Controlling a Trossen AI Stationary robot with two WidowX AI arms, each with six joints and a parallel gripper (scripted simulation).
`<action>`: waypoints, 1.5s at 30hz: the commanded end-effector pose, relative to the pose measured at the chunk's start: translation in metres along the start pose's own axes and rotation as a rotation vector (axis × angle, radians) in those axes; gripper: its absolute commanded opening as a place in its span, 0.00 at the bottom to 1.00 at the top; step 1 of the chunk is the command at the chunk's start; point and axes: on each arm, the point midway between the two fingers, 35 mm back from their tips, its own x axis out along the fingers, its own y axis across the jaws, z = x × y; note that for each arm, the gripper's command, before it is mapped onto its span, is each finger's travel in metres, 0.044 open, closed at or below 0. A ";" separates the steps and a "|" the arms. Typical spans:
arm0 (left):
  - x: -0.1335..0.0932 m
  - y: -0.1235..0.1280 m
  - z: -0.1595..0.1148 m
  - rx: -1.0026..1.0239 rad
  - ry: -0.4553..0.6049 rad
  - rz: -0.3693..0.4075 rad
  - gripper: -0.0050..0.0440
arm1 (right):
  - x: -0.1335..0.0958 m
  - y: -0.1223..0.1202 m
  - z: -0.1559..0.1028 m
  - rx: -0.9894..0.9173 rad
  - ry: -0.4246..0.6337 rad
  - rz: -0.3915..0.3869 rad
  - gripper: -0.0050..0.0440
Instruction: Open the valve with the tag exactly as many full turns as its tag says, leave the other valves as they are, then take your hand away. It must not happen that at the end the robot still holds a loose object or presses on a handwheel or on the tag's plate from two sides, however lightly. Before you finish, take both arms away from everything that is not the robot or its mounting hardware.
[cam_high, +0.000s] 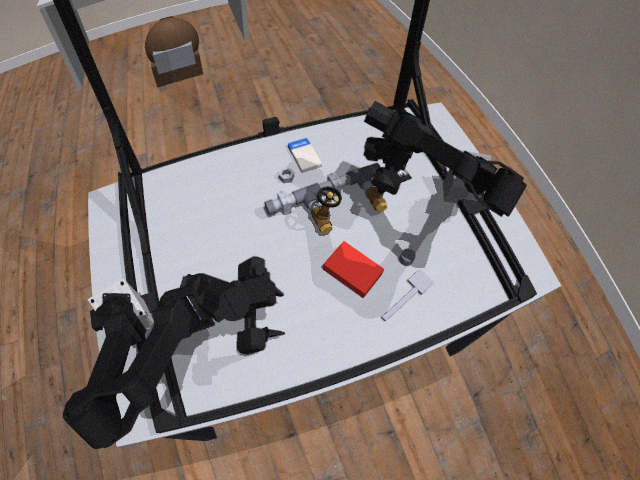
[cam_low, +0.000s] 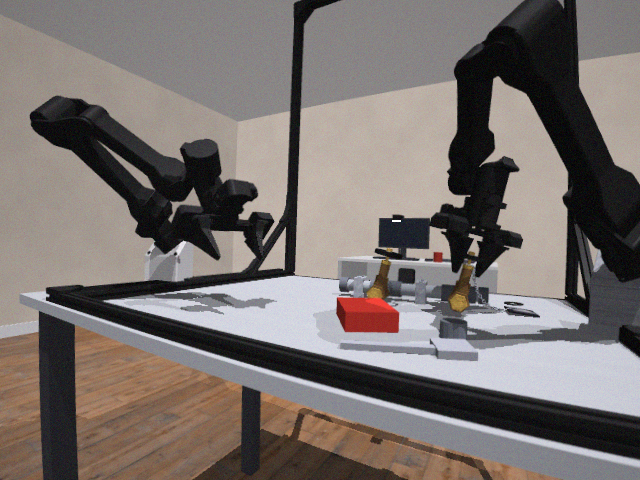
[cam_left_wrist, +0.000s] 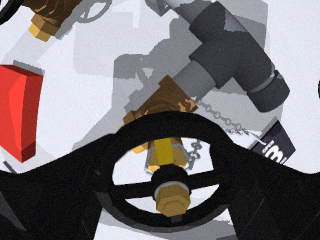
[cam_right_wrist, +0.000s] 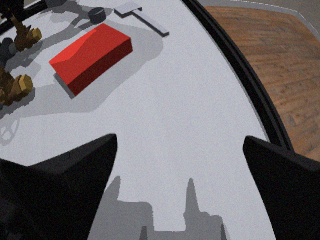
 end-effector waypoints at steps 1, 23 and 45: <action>0.000 0.000 0.000 -0.001 0.000 0.000 0.10 | 0.000 0.000 0.000 0.000 0.000 0.000 0.92; 0.000 0.000 0.000 -0.964 0.000 -0.001 0.10 | 0.000 0.000 0.000 0.000 0.000 0.000 0.92; 0.000 0.000 0.000 -1.711 0.000 0.000 0.30 | 0.000 0.000 0.000 0.000 0.000 0.000 0.92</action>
